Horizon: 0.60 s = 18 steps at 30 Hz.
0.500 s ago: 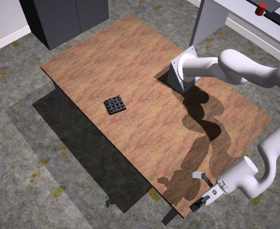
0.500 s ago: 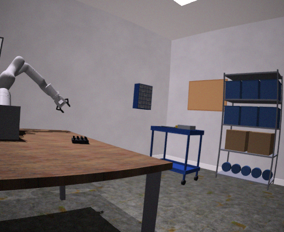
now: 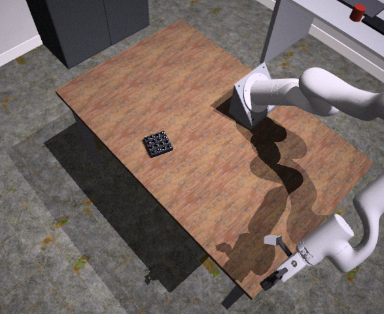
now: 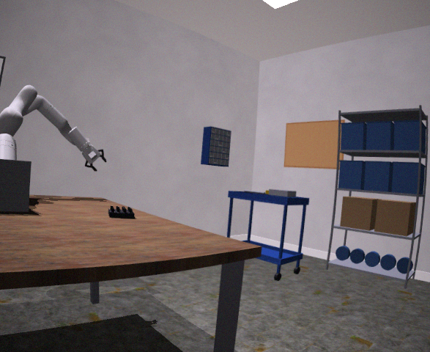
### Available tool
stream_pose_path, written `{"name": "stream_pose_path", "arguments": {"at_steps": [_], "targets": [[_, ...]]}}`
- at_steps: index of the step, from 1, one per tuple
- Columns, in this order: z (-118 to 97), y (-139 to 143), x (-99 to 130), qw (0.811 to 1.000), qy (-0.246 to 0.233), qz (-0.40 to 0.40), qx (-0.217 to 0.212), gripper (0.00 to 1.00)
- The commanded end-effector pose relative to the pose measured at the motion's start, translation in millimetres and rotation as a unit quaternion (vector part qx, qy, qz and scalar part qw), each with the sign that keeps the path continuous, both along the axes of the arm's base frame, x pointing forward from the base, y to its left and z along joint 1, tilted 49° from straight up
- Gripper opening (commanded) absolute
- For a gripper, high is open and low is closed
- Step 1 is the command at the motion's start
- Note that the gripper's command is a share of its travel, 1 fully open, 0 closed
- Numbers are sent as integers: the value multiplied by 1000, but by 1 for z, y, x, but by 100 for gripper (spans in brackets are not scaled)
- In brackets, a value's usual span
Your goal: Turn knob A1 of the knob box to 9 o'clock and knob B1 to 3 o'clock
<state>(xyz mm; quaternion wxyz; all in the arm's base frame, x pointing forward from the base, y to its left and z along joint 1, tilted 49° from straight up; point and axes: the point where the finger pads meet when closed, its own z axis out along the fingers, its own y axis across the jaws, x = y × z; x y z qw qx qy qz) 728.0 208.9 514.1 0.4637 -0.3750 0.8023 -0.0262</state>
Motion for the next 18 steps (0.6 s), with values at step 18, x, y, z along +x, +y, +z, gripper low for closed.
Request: {"name": "stream_pose_path", "arguments": {"at_steps": [18], "targets": [[-72, -43, 19, 994, 26, 59, -86, 100]]}}
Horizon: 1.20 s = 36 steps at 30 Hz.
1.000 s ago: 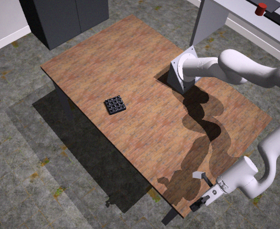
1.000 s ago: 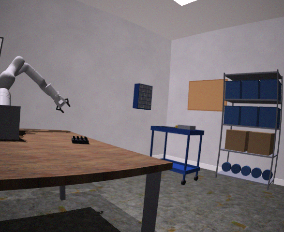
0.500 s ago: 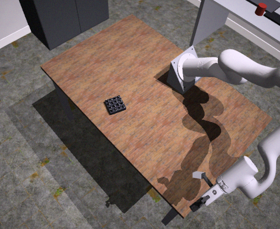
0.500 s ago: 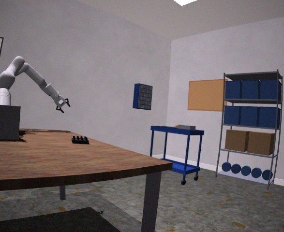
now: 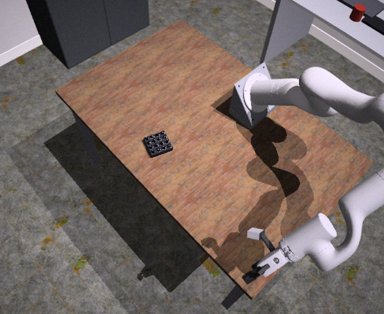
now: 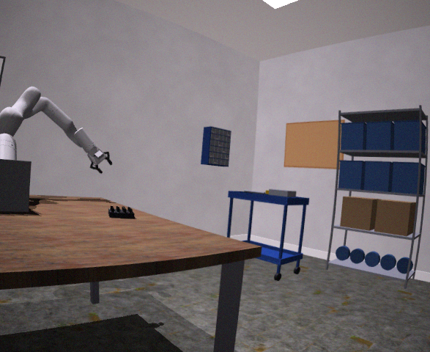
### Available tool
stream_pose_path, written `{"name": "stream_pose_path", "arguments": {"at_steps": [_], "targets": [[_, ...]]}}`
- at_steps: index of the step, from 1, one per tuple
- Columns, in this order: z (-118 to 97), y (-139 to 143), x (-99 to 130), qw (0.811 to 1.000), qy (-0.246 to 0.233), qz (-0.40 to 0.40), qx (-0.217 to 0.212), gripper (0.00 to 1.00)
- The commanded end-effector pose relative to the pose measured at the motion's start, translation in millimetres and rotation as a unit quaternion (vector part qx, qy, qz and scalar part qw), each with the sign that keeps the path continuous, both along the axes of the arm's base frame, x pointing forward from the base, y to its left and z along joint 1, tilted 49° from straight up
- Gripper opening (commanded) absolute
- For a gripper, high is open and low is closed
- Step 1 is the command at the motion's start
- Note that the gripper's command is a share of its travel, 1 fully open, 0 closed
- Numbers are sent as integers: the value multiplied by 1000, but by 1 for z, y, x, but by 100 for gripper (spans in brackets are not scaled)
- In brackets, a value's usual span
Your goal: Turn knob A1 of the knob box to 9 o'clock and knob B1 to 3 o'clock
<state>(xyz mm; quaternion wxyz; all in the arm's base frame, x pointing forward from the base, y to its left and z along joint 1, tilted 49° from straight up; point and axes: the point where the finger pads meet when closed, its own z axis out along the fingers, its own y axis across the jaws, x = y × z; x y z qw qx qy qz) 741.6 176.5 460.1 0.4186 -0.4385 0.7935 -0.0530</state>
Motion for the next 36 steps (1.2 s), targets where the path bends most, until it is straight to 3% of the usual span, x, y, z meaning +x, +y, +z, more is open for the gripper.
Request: {"name": "stream_pose_path", "arguments": {"at_steps": [1, 4, 6, 9, 14, 15, 18, 21, 26, 27, 31, 32, 35, 36], "targets": [[-17, -11, 5, 1000, 3, 18, -18, 100], [-45, -28, 10, 998, 14, 43, -47, 100], [-47, -29, 10, 998, 15, 45, -49, 100], [-77, -48, 13, 994, 27, 74, -77, 100], [-97, -60, 14, 991, 35, 94, -94, 100], [-113, -70, 15, 987, 41, 110, -107, 100], [-115, -72, 15, 987, 42, 112, -109, 100], [-152, -95, 14, 978, 55, 151, -134, 100], [-175, -110, 12, 971, 62, 177, -149, 100], [-193, -122, 9, 965, 67, 197, -159, 100], [-217, -137, 5, 956, 74, 226, -170, 100], [-232, -147, 2, 950, 77, 244, -177, 100], [-238, -151, 1, 948, 78, 251, -179, 100], [-253, -161, -3, 942, 80, 270, -184, 100]]}}
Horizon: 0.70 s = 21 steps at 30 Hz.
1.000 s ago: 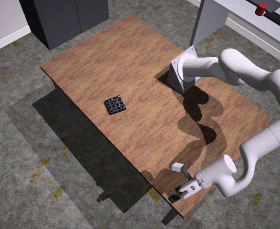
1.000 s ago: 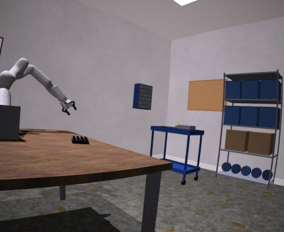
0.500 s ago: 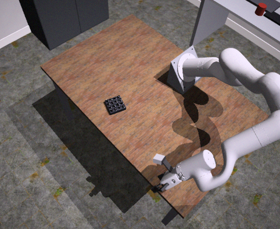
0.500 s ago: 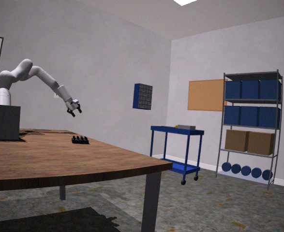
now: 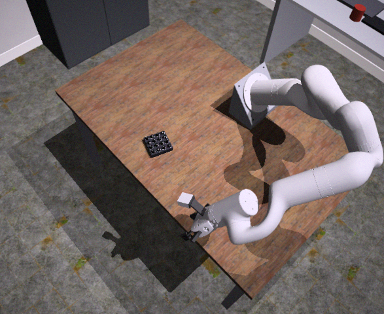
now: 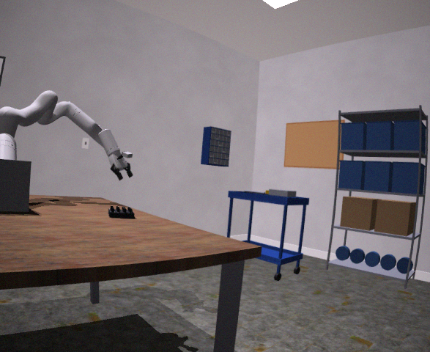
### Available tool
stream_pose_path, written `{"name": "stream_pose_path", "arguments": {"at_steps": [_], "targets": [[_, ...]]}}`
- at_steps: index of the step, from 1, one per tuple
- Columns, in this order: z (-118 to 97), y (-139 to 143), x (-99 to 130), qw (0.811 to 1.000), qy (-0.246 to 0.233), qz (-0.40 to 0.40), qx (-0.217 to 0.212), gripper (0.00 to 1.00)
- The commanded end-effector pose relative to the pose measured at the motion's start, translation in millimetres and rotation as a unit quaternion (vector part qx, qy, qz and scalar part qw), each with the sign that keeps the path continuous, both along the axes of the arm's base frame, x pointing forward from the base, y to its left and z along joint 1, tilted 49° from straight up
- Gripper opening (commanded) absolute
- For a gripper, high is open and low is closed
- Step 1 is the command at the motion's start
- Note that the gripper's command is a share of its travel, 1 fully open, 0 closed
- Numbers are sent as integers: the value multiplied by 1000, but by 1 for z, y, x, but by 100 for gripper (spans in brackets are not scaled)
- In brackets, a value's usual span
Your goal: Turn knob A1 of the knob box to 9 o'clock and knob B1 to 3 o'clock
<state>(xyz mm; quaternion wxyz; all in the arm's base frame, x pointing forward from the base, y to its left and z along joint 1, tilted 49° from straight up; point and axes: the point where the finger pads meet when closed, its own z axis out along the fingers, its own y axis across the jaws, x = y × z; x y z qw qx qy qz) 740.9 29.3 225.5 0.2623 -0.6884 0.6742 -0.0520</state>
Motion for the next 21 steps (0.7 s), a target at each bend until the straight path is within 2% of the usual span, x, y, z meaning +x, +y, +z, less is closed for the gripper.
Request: {"name": "stream_pose_path", "arguments": {"at_steps": [1, 6, 7, 8, 14, 16, 17, 21], "targets": [[-25, -17, -4, 999, -1, 37, -4, 100], [-66, -44, -18, 996, 10, 90, -13, 100], [-67, -44, -18, 996, 10, 91, -14, 100], [-82, -53, -24, 994, 13, 111, -15, 100], [-127, -81, -45, 985, 19, 173, -15, 100], [-127, -81, -45, 985, 19, 173, -15, 100], [-146, -92, -55, 980, 19, 199, -13, 100], [-166, -103, -67, 974, 17, 227, -9, 100]]}}
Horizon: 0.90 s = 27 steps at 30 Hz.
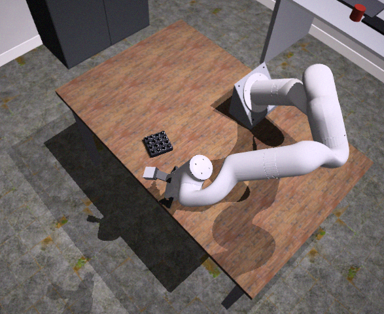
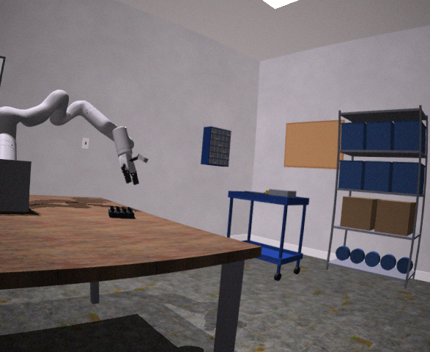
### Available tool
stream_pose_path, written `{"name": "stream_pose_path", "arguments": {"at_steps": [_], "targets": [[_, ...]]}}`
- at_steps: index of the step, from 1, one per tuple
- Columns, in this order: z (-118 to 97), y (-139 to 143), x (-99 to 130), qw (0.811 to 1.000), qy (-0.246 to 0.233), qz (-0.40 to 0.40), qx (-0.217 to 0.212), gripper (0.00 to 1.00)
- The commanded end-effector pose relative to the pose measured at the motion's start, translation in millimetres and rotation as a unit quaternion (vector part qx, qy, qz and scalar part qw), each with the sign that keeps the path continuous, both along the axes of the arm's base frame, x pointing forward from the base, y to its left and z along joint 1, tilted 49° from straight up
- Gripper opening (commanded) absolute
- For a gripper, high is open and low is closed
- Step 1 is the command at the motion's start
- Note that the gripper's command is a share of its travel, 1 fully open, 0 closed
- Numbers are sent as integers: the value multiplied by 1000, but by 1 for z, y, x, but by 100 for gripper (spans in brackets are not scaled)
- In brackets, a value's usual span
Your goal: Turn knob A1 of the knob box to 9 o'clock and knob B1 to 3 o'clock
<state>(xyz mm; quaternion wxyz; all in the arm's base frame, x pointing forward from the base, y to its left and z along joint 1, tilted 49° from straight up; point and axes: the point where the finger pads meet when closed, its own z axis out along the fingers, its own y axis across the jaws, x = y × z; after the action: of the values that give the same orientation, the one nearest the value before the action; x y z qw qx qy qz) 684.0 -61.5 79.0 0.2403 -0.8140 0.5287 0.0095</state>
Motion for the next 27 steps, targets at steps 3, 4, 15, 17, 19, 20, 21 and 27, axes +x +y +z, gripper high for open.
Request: {"name": "stream_pose_path", "arguments": {"at_steps": [3, 4, 15, 17, 19, 20, 21, 27], "targets": [[-46, -27, -27, 998, -9, 66, 16, 100], [-53, -30, -32, 997, -10, 75, 19, 100], [-122, -62, -87, 982, -38, 175, 57, 100], [-133, -66, -98, 978, -46, 191, 65, 100], [-144, -70, -108, 974, -55, 207, 73, 100], [-149, -72, -113, 972, -59, 214, 77, 100], [-155, -73, -119, 970, -64, 221, 81, 100], [-187, -82, -153, 953, -102, 265, 108, 100]]}}
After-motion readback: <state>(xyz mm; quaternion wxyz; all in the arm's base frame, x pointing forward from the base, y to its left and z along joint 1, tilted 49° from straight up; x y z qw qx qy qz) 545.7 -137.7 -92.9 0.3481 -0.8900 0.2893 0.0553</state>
